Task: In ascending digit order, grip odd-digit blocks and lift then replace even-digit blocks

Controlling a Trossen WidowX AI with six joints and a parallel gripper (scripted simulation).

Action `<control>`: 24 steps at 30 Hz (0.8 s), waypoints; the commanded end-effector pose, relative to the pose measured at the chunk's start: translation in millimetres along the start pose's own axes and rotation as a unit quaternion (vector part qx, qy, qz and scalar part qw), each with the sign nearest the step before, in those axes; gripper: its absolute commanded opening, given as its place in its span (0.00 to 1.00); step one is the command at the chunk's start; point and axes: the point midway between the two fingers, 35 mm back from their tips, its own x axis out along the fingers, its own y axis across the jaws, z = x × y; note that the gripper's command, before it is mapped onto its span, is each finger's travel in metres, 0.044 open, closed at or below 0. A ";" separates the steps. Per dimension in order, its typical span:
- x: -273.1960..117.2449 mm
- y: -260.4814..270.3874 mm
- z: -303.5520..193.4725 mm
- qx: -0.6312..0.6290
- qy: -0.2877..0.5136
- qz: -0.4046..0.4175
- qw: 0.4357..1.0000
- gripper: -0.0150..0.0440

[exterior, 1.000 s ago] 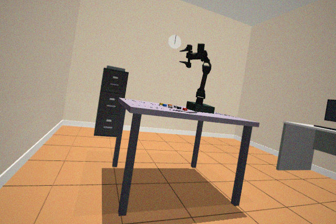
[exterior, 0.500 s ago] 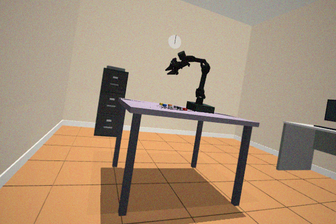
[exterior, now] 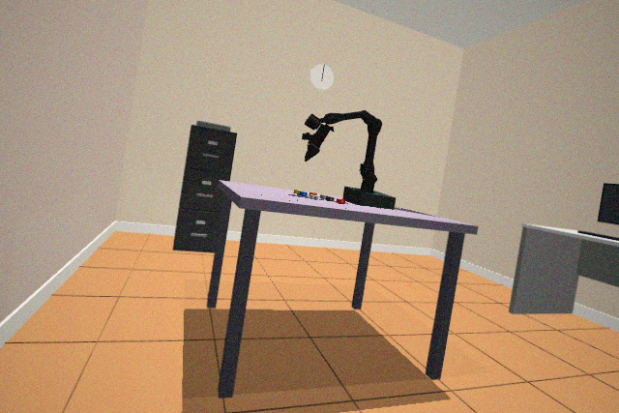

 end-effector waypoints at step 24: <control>45.4 -67.7 -90.3 -0.127 0.179 0.129 0.967 0.93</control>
